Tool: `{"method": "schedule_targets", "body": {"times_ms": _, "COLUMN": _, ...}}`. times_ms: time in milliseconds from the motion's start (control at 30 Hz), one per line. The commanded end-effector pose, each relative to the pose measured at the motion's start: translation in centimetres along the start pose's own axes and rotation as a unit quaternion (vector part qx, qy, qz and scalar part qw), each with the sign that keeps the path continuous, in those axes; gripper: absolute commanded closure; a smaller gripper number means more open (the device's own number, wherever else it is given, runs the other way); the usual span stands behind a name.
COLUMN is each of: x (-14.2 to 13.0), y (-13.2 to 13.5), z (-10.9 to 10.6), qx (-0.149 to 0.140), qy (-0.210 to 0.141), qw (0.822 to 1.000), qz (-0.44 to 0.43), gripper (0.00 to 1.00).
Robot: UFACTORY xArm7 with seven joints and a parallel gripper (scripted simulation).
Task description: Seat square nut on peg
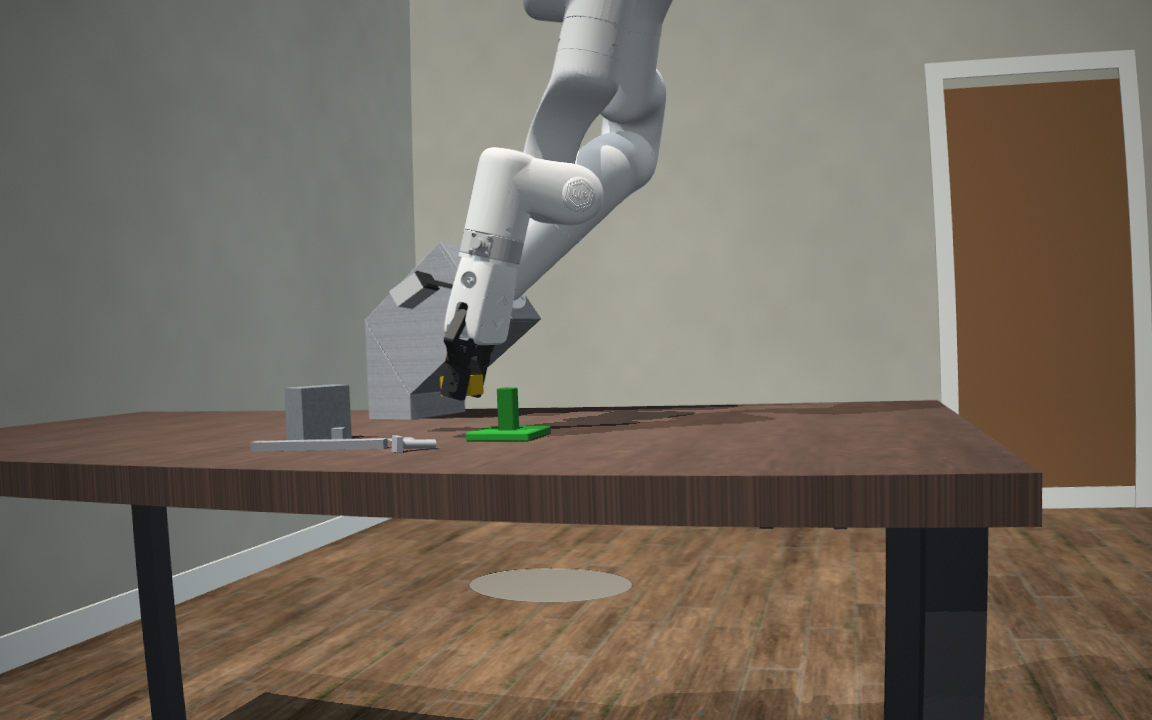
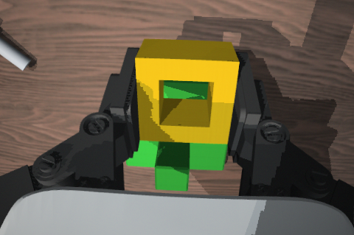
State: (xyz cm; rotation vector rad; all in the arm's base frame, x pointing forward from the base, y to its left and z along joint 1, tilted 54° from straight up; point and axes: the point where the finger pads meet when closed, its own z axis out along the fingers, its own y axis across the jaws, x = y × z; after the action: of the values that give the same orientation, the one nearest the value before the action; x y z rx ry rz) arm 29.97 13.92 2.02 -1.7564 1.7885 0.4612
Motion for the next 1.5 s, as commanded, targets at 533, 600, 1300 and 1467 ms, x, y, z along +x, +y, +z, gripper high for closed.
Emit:
{"method": "schedule_targets", "body": {"times_ms": 533, "x": -0.7, "y": -0.3, "z": 2.2, "qx": 0.001, "qy": -0.002, "qw": 1.000, "qz": 0.002, "gripper": 1.00}}
{"method": "schedule_targets", "body": {"times_ms": 600, "x": -0.8, "y": -0.2, "z": 2.4, "qx": 0.001, "qy": -0.002, "qw": 1.000, "qz": 0.002, "gripper": 1.00}}
{"method": "schedule_targets", "body": {"times_ms": 1300, "x": -1.1, "y": 0.0, "z": 4.1, "qx": -0.001, "qy": 0.003, "qw": 1.000, "qz": 0.002, "gripper": 1.00}}
{"method": "schedule_targets", "body": {"times_ms": 1467, "x": -1.1, "y": 0.0, "z": 4.2, "qx": -0.002, "qy": 0.003, "qw": 1.000, "qz": 0.002, "gripper": 1.00}}
